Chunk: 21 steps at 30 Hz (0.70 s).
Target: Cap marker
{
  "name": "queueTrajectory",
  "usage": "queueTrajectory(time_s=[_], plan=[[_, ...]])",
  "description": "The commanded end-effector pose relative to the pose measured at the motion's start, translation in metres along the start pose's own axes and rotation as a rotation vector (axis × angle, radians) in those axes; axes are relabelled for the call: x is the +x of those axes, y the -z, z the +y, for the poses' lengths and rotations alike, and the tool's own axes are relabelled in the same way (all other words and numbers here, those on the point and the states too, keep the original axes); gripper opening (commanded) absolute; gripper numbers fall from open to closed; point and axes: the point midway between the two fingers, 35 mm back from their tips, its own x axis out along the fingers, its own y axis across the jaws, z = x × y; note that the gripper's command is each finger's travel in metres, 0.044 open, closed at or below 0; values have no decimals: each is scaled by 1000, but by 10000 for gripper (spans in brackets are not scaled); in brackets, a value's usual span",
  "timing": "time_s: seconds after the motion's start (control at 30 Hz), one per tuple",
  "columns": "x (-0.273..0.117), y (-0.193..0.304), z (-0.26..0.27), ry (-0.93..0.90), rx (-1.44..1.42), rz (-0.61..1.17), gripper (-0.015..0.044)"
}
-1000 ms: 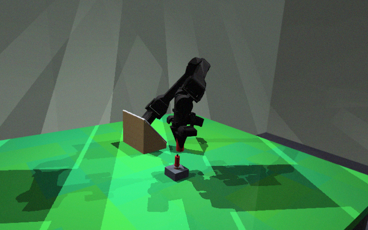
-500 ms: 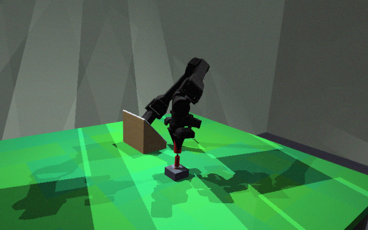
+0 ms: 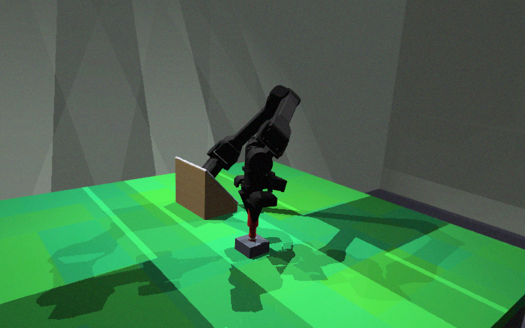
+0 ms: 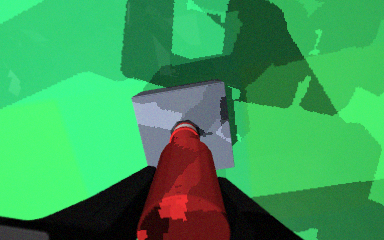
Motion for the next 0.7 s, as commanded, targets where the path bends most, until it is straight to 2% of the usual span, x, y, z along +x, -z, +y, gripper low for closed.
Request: queueTrajectory(time_s=[0.0, 0.67], plan=[[7, -1, 0, -1, 2, -4, 0], [29, -1, 2, -3, 2, -6, 0]])
